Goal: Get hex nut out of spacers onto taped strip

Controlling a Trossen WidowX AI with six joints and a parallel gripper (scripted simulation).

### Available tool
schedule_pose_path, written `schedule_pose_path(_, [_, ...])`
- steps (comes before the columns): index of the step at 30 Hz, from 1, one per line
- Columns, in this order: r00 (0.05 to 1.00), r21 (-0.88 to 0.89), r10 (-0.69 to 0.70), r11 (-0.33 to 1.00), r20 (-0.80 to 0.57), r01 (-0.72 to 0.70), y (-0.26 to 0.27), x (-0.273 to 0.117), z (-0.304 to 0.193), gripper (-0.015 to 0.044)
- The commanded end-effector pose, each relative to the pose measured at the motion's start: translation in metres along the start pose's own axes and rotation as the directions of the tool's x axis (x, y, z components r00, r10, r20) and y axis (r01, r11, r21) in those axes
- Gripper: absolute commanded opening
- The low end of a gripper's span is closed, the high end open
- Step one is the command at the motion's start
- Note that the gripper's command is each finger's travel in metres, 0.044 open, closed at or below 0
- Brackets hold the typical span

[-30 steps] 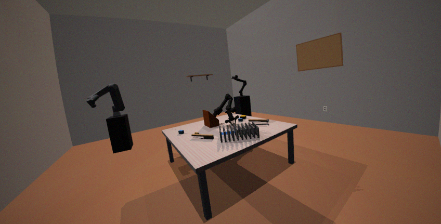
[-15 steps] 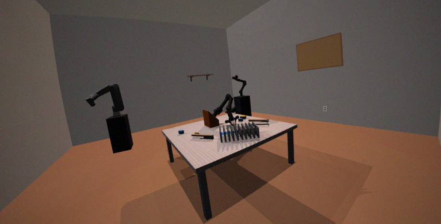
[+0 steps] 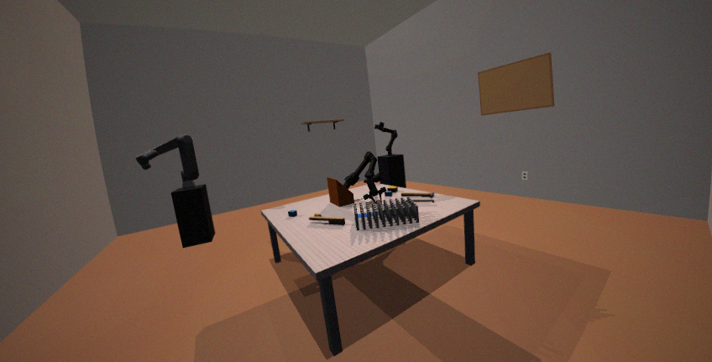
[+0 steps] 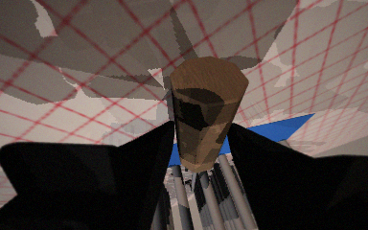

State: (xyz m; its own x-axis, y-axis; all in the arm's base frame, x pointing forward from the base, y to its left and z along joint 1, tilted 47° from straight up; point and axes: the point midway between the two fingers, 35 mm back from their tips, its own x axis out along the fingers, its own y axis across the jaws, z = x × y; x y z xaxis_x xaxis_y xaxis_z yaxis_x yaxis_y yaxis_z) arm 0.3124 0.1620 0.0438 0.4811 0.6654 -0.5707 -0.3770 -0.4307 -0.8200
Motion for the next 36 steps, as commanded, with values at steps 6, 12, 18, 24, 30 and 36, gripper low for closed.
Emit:
schedule_pose_path(6, [1.000,-0.008,-0.010,1.000,-0.007,0.010,-0.004,0.002,-0.008,0.0000])
schedule_pose_path(12, [1.000,-0.009,-0.010,1.000,-0.007,0.010,-0.004,0.004,-0.011,0.0000])
schedule_pose_path(18, [1.000,-0.009,-0.010,1.000,-0.007,0.010,-0.004,0.006,-0.014,0.0000])
schedule_pose_path(24, [1.000,-0.009,-0.010,1.000,-0.007,0.010,-0.004,0.007,-0.018,0.0000])
schedule_pose_path(30, [1.000,-0.009,-0.010,1.000,-0.007,0.010,-0.004,0.009,-0.021,0.0000])
schedule_pose_path(36, [1.000,-0.009,-0.010,1.000,-0.008,0.010,-0.004,0.011,-0.024,0.0000])
